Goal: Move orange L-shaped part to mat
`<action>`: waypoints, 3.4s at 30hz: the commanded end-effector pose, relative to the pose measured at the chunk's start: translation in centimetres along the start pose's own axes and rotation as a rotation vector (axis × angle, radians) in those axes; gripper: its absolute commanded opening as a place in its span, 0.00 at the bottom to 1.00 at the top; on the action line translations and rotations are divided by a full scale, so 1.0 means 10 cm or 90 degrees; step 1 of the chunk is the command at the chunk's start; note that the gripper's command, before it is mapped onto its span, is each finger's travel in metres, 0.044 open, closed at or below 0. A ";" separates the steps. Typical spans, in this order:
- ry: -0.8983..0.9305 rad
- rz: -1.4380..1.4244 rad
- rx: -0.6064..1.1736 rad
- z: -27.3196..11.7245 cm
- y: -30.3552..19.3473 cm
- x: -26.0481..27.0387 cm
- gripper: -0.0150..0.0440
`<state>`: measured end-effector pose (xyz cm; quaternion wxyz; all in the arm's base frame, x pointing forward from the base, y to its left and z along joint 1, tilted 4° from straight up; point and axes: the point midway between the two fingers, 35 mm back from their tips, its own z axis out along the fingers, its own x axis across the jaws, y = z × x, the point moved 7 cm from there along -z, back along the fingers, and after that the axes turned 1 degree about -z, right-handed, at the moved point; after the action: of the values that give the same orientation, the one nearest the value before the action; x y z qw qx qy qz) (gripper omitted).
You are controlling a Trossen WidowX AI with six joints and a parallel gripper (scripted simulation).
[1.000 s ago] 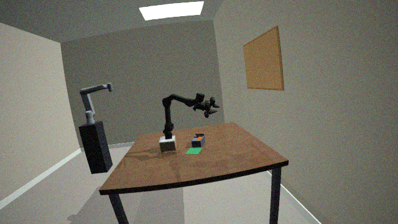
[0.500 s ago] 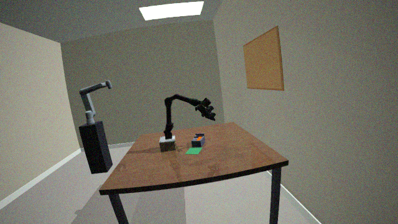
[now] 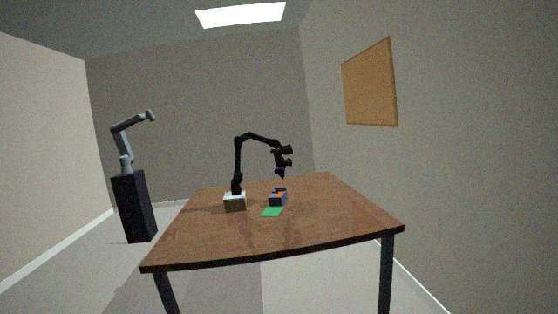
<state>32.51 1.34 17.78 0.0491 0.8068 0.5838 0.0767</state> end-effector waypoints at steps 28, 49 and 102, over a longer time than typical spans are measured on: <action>-0.071 0.064 0.056 0.88 -0.29 -0.02 0.56; -0.071 0.064 0.056 1.18 -0.32 -0.05 0.56; -0.064 0.066 0.047 0.12 -0.20 0.08 0.56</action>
<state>31.16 2.74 16.31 0.0443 0.8402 0.5402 0.0160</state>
